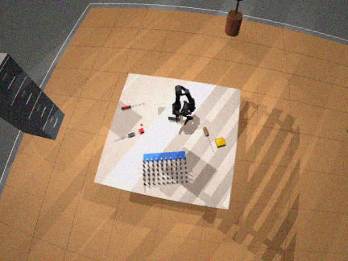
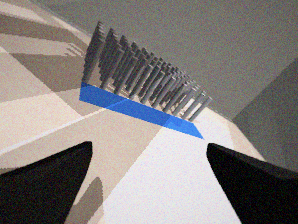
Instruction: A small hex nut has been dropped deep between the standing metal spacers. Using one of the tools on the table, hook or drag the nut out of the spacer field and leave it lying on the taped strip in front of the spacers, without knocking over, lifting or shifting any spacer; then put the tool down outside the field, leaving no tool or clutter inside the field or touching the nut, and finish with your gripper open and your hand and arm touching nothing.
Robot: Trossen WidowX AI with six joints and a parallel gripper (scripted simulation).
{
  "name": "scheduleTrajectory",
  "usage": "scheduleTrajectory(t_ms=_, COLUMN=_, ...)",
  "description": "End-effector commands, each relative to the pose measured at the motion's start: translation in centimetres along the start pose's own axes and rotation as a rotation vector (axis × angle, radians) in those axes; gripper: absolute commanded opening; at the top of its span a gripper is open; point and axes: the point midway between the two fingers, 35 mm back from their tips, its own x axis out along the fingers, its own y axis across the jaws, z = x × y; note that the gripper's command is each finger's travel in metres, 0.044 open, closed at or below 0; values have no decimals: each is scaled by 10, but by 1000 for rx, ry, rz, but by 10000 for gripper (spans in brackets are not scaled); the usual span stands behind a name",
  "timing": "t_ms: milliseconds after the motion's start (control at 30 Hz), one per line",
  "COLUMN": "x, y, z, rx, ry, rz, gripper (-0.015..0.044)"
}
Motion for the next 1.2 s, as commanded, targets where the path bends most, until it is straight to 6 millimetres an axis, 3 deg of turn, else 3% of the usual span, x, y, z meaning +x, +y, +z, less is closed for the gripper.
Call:
scheduleTrajectory(t_ms=0, x=1, y=0, z=-1, rx=2, ry=11, rz=-5, gripper=426)
scheduleTrajectory(t_ms=133, x=12, y=4, z=-27, rx=47, ry=225, rz=-78, gripper=440)
scheduleTrajectory(t_ms=300, x=24, y=22, z=-54, rx=144, ry=519, rz=-101, gripper=440)
scheduleTrajectory(t_ms=500, x=47, y=55, z=-62, rx=308, ry=768, rz=-4, gripper=440)
scheduleTrajectory(t_ms=667, x=81, y=76, z=-45, rx=459, ry=839, rz=142, gripper=440)
scheduleTrajectory(t_ms=833, x=123, y=78, z=-17, rx=575, ry=775, rz=293, gripper=440)
scheduleTrajectory(t_ms=1000, x=165, y=60, z=15, rx=648, ry=629, rz=385, gripper=440)
scheduleTrajectory(t_ms=1167, x=202, y=24, z=44, rx=677, ry=442, rz=422, gripper=440)
